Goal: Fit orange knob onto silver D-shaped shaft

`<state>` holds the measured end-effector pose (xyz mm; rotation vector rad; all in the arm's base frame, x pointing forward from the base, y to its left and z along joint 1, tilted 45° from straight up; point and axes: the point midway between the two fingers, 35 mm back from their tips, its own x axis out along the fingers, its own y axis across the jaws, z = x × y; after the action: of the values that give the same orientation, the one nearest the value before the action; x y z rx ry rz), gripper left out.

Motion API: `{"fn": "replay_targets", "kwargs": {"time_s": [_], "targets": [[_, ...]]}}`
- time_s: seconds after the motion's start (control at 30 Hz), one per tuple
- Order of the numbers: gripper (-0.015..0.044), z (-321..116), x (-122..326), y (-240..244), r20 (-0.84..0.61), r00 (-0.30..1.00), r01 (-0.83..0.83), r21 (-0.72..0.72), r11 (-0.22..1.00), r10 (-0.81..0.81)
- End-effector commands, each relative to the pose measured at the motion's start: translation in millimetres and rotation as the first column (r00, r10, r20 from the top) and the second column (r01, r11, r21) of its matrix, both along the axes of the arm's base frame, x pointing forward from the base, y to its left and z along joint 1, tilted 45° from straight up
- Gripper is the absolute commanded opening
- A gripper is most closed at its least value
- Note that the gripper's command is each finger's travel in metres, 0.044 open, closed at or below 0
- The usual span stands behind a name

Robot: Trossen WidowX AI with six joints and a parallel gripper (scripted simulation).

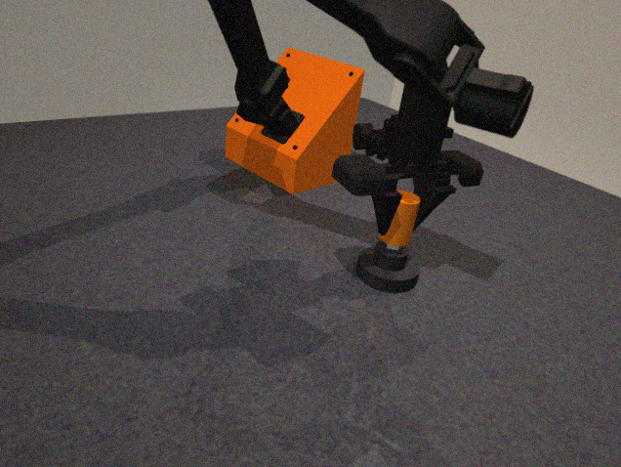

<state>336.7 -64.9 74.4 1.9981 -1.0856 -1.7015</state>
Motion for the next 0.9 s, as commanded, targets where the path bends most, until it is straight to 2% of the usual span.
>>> {"fn": "replay_targets", "kwargs": {"time_s": [0.0, 0.23, 0.87], "targets": [[0.0000, -0.9, 0.5, 0.3, 0.000, 1.000, -0.002, 0.000, 1.000, 0.002], [0.0000, -1.7, 0.4, 0.6, -0.035, 0.999, -0.037, 0.000, 0.999, 0.037], [0.0000, -8.1, -1.1, -3.5, 0.037, 0.999, 0.035, 0.001, 0.999, -0.035]]}}
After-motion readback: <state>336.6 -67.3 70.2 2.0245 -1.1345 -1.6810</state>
